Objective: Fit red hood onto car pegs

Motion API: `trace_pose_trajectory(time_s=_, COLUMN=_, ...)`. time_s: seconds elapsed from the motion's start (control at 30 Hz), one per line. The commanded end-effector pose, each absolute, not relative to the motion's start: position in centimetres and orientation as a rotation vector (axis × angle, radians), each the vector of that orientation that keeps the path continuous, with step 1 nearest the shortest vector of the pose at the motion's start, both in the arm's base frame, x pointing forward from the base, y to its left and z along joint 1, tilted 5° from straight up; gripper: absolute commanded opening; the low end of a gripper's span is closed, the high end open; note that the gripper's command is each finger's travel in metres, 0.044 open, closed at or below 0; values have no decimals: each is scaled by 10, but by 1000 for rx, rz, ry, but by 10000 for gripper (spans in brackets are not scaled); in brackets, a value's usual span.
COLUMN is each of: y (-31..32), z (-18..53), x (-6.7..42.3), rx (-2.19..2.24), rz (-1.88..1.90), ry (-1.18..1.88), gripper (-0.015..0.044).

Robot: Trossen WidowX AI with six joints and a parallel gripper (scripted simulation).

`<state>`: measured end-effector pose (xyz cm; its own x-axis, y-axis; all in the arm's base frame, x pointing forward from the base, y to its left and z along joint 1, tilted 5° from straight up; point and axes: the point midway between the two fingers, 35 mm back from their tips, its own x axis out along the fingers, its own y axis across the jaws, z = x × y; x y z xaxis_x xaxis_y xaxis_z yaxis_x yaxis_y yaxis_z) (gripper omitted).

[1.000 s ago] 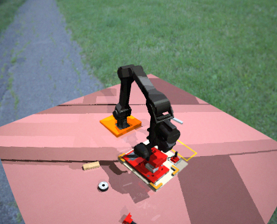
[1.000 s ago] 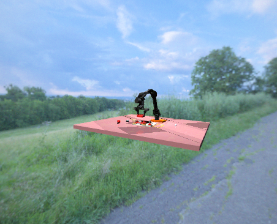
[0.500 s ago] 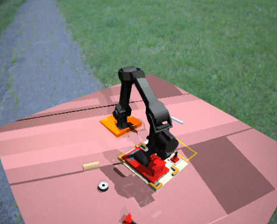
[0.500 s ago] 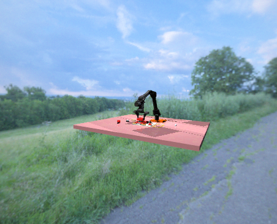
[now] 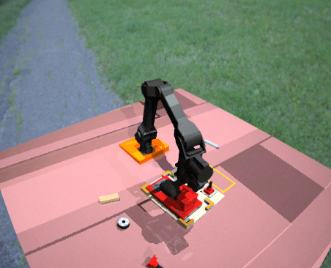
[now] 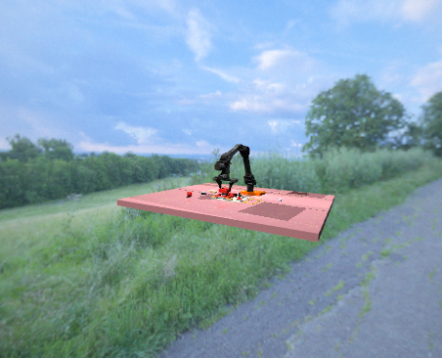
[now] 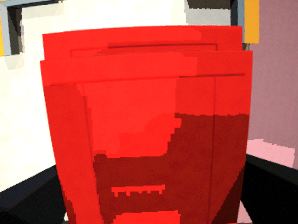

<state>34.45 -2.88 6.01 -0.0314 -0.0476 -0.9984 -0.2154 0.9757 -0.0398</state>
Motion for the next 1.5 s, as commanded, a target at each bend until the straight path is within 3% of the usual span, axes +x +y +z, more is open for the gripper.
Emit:
trace_pose_trajectory(time_s=0.0, y=-29, z=60, x=345, rx=-205, rz=134, ry=1600, gripper=0)
trace_pose_trajectory(time_s=1.47, y=-30, z=46, x=346, rx=-205, rz=134, ry=1600, gripper=0)
